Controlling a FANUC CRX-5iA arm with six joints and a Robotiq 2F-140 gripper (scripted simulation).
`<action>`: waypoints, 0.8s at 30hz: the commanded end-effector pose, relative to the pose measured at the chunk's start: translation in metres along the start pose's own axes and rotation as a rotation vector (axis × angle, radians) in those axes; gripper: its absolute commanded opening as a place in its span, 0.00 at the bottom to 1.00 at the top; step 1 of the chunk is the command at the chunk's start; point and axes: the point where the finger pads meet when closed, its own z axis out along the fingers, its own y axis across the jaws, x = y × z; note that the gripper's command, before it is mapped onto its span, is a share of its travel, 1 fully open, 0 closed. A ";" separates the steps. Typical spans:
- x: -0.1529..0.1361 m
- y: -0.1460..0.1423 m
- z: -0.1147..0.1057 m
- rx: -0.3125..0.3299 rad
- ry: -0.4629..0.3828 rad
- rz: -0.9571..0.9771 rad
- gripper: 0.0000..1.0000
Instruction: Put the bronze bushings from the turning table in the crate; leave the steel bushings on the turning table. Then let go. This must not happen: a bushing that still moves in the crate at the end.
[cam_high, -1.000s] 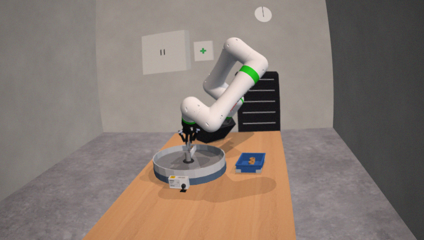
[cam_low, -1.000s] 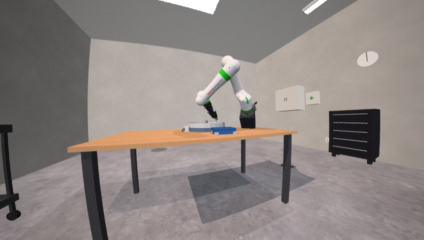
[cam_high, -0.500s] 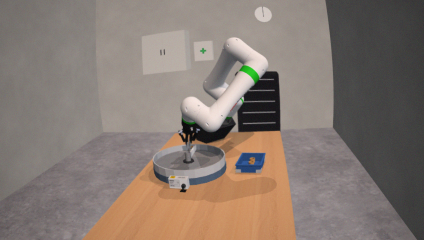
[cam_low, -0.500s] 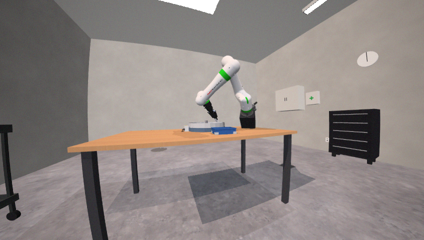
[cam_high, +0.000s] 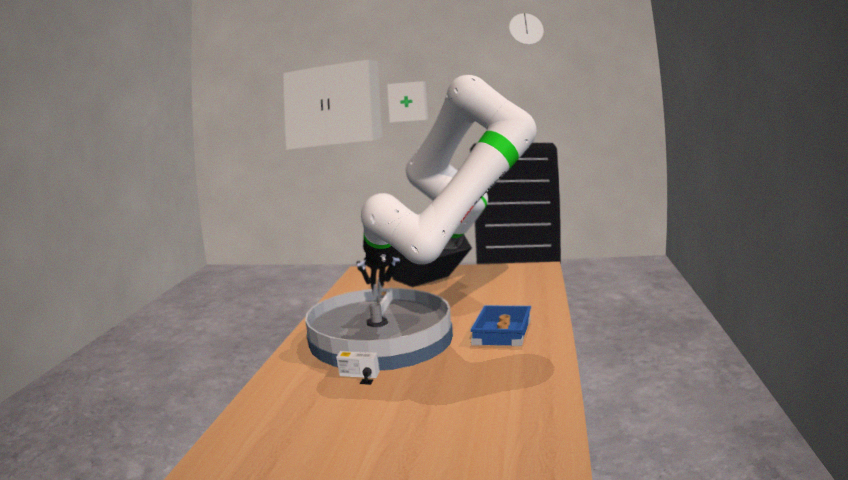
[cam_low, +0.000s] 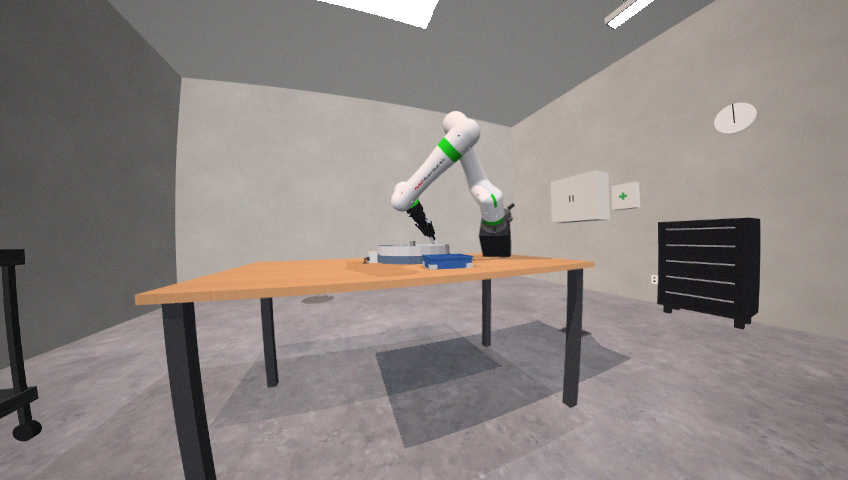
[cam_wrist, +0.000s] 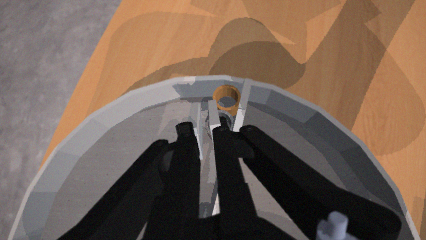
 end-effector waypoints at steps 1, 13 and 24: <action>0.000 0.000 0.000 0.000 0.000 0.000 0.06; -0.007 0.000 0.008 0.000 0.000 0.000 0.06; -0.007 0.000 0.008 0.000 0.000 0.000 0.06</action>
